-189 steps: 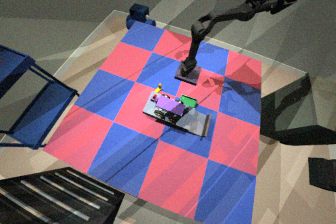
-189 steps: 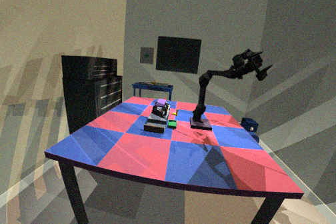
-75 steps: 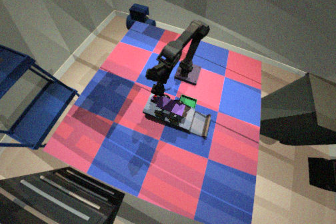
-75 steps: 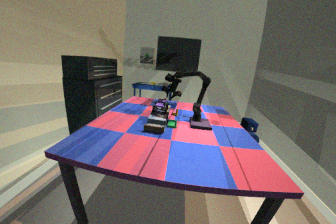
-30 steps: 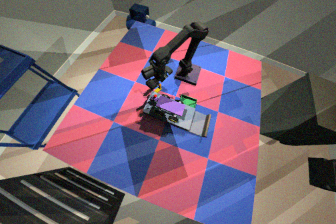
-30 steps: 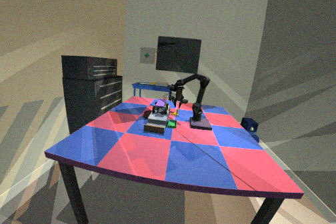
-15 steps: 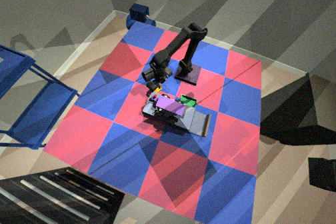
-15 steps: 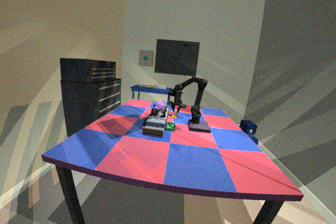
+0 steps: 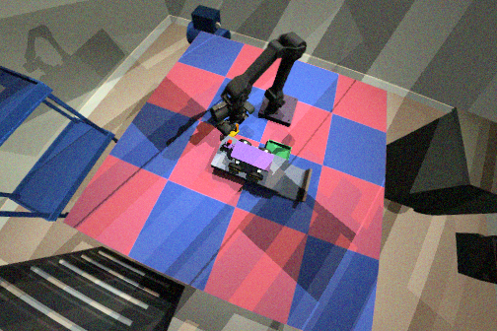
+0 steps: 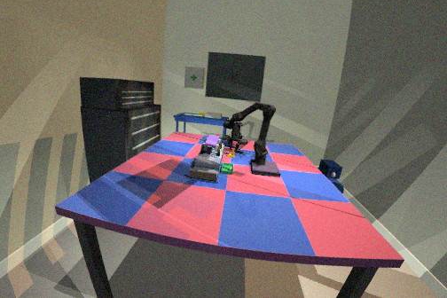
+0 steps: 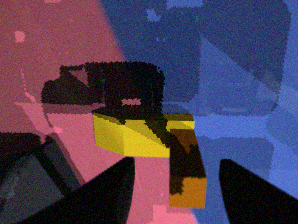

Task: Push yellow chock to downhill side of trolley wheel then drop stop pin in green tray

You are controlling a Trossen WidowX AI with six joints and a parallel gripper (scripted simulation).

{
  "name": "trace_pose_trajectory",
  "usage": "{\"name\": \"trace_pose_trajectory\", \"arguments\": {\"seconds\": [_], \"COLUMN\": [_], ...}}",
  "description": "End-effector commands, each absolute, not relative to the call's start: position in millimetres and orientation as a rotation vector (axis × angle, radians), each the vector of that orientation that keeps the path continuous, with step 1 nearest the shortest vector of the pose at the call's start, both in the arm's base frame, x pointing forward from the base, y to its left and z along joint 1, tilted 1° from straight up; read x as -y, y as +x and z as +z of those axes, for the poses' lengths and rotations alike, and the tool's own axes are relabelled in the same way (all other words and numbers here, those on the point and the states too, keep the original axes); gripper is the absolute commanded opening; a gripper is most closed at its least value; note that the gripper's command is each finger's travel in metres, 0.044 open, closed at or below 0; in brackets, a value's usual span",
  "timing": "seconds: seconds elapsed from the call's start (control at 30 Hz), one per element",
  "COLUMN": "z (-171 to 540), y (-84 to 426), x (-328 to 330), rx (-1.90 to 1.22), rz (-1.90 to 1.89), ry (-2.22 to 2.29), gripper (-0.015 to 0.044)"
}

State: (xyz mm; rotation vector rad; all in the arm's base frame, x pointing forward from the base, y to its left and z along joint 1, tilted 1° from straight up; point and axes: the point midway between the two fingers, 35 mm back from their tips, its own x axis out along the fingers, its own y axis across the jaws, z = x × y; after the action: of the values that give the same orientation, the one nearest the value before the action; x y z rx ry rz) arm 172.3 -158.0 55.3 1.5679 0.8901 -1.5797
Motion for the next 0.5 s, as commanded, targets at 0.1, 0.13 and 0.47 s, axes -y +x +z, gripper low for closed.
{"name": "trace_pose_trajectory", "arguments": {"seconds": [0.1, 0.13, 0.47], "z": [42, 40, 32], "y": [171, 170, 170], "x": [156, 155, 155], "rx": [-0.903, -0.903, -0.904], "rz": [-1.586, -1.586, -1.586], "ry": [1.576, 1.576, 1.576], "gripper": [0.0190, 0.0190, 0.0190]}}
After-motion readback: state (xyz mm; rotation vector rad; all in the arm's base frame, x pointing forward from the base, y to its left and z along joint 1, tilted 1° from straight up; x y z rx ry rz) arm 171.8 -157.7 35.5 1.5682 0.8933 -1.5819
